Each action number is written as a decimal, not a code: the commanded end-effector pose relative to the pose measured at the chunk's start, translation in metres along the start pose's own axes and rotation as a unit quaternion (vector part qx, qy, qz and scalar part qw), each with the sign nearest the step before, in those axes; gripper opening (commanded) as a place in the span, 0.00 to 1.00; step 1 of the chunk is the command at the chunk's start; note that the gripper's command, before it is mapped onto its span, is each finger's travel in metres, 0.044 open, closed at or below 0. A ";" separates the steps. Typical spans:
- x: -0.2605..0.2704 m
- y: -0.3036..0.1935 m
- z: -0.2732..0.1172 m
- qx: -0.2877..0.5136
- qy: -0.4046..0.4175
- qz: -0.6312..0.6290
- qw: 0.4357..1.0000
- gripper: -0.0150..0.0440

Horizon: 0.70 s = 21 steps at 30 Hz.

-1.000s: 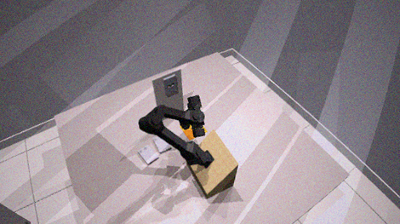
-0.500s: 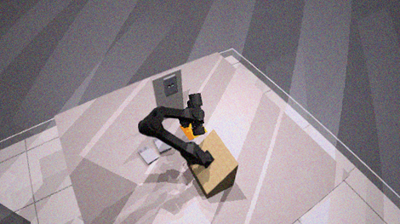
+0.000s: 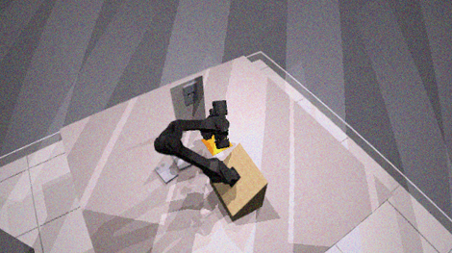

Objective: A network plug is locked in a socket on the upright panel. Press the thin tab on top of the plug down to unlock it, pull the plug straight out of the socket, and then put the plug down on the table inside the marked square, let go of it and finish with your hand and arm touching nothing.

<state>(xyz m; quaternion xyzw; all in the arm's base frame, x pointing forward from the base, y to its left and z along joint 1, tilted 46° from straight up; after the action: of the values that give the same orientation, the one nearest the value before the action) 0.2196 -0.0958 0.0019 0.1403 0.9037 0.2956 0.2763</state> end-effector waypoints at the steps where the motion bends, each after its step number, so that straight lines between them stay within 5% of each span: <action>1: -0.003 -0.001 -0.002 0.000 0.001 0.000 1.000 0.52; 21: -0.045 -0.013 -0.056 0.003 -0.002 -0.005 1.000 0.52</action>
<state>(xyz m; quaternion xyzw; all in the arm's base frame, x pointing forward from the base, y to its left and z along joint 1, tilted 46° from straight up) 0.2215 -0.1407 0.0371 0.1416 0.9054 0.2957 0.2698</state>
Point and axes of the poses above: the point midway between the two fingers, 35 mm back from their tips, its own z axis out along the fingers, its own x axis across the jaws, y = z × x, the point moved 5 cm from there along -z, back along the fingers, and after that the axes turned 14 degrees about -z, right-handed, at the moved point
